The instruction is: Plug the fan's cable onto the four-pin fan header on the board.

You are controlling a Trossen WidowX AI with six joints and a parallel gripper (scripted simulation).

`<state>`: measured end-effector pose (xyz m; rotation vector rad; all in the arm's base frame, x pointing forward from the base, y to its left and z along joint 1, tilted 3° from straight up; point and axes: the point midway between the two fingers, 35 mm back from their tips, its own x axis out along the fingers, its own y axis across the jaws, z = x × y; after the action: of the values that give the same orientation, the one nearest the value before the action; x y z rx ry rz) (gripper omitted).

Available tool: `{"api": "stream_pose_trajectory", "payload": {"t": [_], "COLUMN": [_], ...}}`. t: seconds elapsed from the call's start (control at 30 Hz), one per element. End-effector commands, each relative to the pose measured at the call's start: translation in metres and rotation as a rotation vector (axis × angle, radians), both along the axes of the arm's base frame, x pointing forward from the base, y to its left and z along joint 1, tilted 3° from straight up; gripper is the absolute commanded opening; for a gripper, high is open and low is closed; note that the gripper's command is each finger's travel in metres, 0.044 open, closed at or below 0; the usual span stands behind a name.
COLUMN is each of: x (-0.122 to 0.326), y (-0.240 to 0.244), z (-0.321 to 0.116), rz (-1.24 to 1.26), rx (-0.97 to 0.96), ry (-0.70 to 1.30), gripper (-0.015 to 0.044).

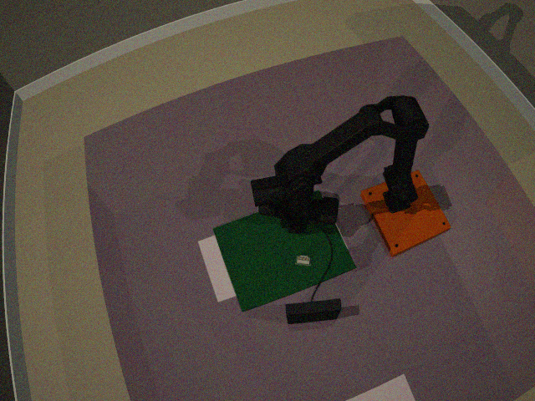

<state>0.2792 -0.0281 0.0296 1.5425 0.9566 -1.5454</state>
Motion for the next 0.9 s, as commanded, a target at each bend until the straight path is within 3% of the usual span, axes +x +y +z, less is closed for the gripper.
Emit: {"api": "stream_pose_trajectory", "payload": {"t": [0.0,0.43,0.57,0.87], "x": [-0.0017,-0.0022,-0.0014,-0.0014], "y": [0.0009,0.0010,0.0004,0.0004], "z": [-0.0099,-0.0154,-0.0132,-0.0132], "rz": [-0.006,-0.006,0.000,0.000], "rx": [0.005,0.005,0.001,0.001], "ry": [0.011,0.011,0.004,0.004], "gripper": [0.0210,0.0210,0.0105,0.0045]}}
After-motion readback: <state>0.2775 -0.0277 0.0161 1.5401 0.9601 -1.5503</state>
